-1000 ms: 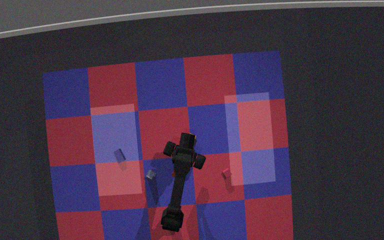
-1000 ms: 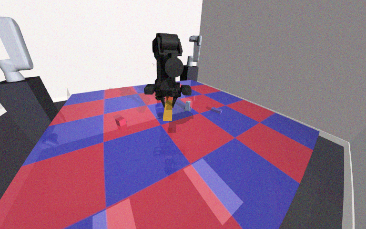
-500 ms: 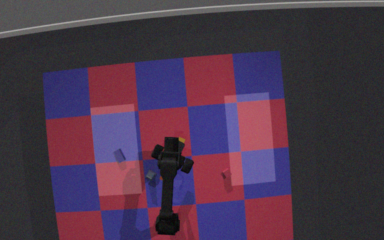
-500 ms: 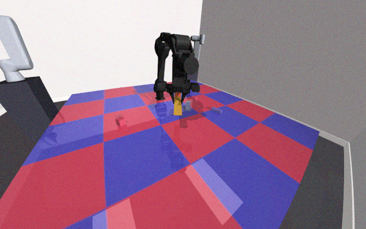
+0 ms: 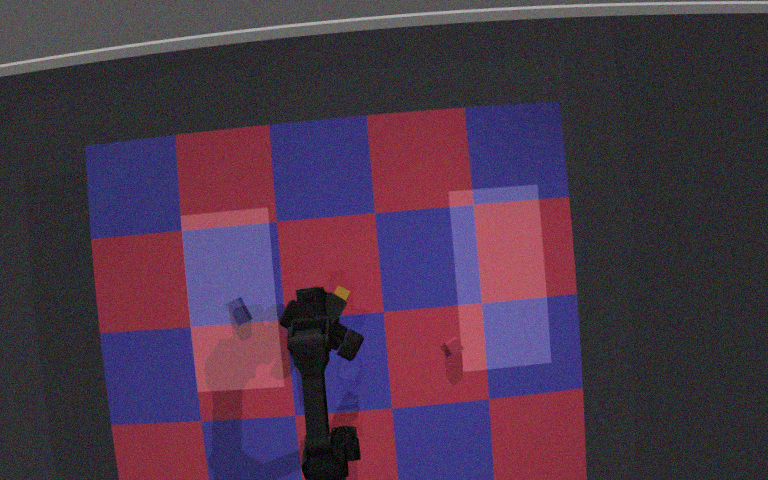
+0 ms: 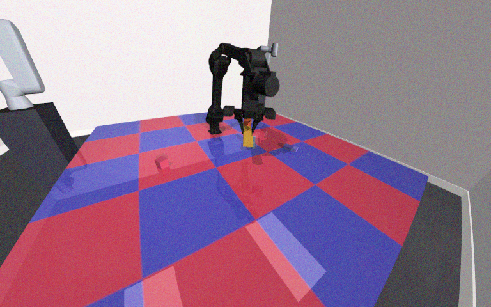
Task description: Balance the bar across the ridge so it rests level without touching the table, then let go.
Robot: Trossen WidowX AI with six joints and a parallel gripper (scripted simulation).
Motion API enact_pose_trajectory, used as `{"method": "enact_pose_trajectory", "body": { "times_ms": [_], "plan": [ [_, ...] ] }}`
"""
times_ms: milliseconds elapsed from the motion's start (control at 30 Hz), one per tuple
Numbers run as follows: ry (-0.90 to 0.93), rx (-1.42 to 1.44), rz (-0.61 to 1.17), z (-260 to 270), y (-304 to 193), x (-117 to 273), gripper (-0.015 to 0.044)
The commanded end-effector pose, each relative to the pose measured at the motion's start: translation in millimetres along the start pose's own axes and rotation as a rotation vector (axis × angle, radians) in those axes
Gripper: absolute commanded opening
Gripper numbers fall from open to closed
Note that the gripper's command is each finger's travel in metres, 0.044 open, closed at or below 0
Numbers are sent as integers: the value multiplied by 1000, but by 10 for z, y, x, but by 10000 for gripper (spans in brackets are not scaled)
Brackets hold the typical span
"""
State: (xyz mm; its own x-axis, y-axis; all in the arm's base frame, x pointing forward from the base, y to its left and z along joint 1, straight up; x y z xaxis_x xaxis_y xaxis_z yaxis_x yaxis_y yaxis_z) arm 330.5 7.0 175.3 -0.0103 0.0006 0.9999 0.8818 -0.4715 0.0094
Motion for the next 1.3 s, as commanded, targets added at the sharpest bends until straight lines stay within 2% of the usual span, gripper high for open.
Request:
{"method": "enact_pose_trajectory", "body": {
  "times_ms": [0,633,1267],
  "plan": [
    [10,-12,-13,81,-136,46,0],
    [12,-61,-8,338,-796,5,0],
    [12,-61,-8,349,-801,-261,0]
  ]
}}
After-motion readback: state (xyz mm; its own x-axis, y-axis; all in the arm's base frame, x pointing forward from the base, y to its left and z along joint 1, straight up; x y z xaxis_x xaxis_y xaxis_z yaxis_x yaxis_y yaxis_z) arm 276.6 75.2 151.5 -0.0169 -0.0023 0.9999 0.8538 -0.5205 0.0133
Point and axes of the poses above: the point midway between the two fingers, 35 mm back from their tips, its own x axis back along the fingers, its own z axis across the jaws, y = z × x, the point moved 2 cm from there along x, back along the fingers, and after that the axes turned 4 degrees about x, right-handed, at the moved point
